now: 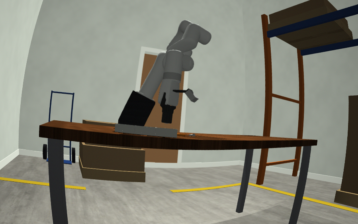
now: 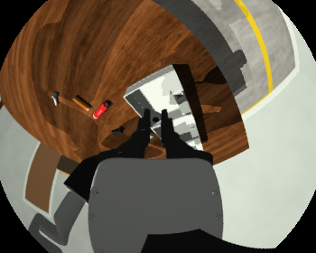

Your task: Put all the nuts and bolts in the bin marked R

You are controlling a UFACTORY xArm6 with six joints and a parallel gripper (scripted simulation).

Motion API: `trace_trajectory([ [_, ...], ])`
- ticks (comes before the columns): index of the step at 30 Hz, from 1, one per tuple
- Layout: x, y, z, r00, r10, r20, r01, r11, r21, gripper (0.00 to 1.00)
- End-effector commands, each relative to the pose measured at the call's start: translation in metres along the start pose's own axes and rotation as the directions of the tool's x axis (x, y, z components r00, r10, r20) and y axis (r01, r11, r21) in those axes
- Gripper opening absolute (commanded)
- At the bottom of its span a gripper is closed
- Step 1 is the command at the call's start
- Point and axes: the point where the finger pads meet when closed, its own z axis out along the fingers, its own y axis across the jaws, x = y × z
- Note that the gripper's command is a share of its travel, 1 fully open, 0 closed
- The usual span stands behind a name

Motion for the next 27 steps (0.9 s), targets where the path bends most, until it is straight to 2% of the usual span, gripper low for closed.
trace_trajectory([
  [1,0.0012,0.0012,-0.0014,0.988,-0.156,-0.014,0.156,0.988,-0.007,0.00],
  [7,0.0016,0.0012,-0.0014,0.934,-0.358,-0.018,0.358,0.934,-0.011,0.00],
  [9,0.0016,0.0012,-0.0014,0.934,-0.358,-0.018,0.358,0.934,-0.011,0.00],
  [10,0.0016,0.0013,-0.0015,0.894,-0.448,-0.027,0.447,0.894,-0.016,0.00],
  [13,0.0017,0.0013,-0.0015,0.868,-0.496,-0.037,0.495,0.869,-0.021,0.00],
  [27,0.0013,0.0012,-0.0014,0.868,-0.496,-0.037,0.495,0.869,-0.021,0.00],
])
